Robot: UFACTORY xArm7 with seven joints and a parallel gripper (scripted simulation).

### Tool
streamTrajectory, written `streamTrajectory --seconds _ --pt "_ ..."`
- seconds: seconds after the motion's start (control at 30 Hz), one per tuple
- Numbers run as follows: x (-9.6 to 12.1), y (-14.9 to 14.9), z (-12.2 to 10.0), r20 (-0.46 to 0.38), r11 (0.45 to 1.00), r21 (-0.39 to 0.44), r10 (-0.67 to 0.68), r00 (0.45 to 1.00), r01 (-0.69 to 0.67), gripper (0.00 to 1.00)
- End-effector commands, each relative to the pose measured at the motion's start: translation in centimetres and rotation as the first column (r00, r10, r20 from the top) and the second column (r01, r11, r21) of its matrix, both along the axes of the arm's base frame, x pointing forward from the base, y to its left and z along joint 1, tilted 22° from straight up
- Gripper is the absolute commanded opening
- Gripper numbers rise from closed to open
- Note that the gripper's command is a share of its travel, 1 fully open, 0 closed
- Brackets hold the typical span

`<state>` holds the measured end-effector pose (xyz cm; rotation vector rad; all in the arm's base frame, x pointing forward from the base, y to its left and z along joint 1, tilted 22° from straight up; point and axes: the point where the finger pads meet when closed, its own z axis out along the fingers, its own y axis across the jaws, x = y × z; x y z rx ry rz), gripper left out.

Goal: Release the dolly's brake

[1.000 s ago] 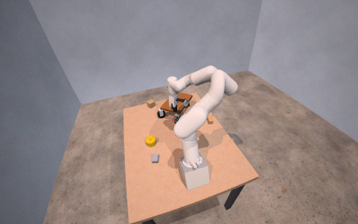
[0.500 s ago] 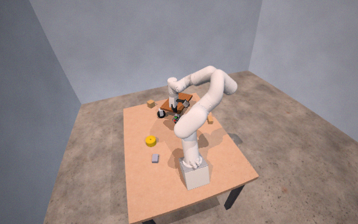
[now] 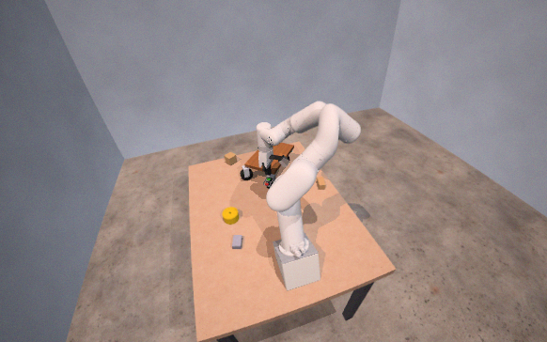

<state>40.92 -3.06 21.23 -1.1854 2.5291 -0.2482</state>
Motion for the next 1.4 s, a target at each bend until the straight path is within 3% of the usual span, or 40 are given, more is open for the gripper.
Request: streamTrajectory --seconds 0.0,0.63,1.37 --pt "0.5 0.0 -0.8 0.003 1.0 0.0 0.0 1.0 0.0 0.0" --pt "1.4 -0.1 -3.0 0.003 1.0 0.0 0.0 1.0 0.0 0.0" --pt "1.5 -0.1 -3.3 0.003 1.0 0.0 0.0 1.0 0.0 0.0"
